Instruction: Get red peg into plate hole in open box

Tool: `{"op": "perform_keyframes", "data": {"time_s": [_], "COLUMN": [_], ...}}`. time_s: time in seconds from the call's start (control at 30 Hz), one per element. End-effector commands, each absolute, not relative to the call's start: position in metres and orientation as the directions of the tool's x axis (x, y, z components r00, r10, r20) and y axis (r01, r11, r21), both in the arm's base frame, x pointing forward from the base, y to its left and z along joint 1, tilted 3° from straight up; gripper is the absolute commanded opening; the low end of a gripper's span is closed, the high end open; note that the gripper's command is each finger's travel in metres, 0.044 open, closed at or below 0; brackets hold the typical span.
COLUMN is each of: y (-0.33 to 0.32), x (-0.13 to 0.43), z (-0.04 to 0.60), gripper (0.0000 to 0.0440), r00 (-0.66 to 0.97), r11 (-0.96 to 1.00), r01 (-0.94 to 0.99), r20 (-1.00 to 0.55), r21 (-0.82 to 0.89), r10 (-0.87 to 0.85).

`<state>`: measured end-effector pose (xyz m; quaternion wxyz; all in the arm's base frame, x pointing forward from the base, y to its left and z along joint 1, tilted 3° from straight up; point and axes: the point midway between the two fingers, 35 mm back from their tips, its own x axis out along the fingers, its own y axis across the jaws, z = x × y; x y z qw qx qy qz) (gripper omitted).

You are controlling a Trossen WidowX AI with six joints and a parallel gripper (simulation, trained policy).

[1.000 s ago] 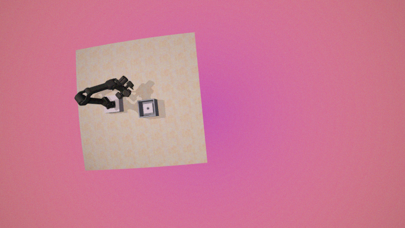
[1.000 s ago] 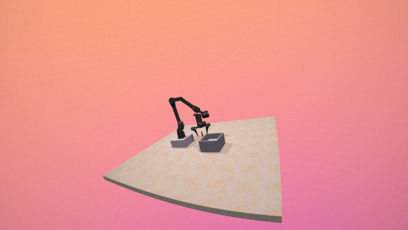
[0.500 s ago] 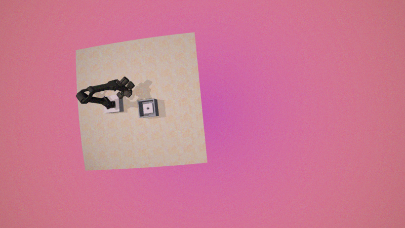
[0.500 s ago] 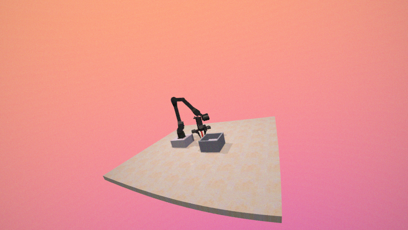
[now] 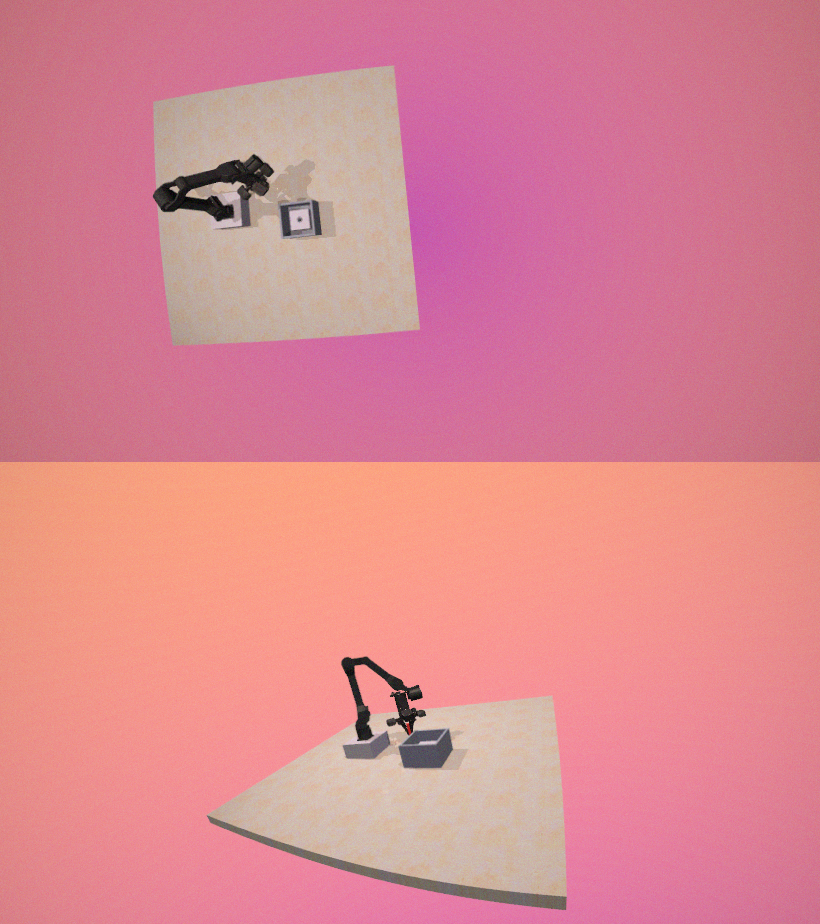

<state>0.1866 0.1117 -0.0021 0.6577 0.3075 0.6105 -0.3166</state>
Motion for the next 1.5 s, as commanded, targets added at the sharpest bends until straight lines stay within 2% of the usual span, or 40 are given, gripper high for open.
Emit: {"op": "perform_keyframes", "data": {"time_s": [0.0,0.67,1.47], "y": [0.109,0.073,-0.016], "x": [0.199,0.26,0.31], "z": [0.014,0.096,0.103], "gripper": [0.0,0.0,0.0], "r00": [0.104,0.254,0.251], "r11": [0.637,0.693,0.579], "r01": [0.769,0.716,0.812], "r20": [-0.993,-0.955,-0.943], "r21": [0.043,0.08,0.081], "r10": [-0.058,-0.152,-0.22]}}
